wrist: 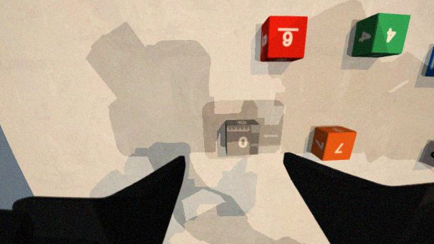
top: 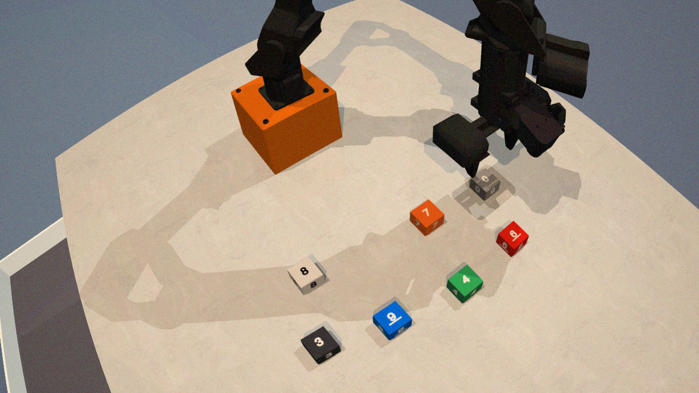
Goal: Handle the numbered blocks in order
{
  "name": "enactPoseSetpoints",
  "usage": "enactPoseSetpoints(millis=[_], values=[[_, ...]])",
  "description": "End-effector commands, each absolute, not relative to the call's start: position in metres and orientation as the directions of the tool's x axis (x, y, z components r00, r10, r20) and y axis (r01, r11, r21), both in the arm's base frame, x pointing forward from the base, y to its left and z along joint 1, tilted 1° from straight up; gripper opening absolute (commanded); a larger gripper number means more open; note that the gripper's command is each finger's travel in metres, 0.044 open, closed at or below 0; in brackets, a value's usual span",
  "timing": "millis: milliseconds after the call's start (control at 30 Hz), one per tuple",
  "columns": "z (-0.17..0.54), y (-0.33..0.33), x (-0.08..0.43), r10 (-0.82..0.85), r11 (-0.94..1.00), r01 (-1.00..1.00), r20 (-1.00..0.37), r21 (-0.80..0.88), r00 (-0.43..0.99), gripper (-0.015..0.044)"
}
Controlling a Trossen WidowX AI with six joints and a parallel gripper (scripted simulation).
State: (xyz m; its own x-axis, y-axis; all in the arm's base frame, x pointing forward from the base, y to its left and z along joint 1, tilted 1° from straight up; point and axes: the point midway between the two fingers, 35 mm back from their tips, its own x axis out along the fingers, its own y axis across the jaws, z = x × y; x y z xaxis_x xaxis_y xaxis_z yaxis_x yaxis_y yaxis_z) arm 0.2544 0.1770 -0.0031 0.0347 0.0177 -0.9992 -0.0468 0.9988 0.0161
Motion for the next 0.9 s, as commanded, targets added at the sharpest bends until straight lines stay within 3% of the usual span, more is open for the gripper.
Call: enactPoseSetpoints(millis=[0, 733, 867], values=[[-0.007, 0.177, 0.255, 0.015, 0.999, -0.042, -0.999, 0.014, 0.036, 0.04], [-0.039, 0.177, 0.255, 0.015, 0.999, -0.042, -0.999, 0.013, 0.036, 0.04], [-0.039, 0.177, 0.255, 0.015, 0.999, -0.042, -0.999, 0.013, 0.036, 0.0295]])
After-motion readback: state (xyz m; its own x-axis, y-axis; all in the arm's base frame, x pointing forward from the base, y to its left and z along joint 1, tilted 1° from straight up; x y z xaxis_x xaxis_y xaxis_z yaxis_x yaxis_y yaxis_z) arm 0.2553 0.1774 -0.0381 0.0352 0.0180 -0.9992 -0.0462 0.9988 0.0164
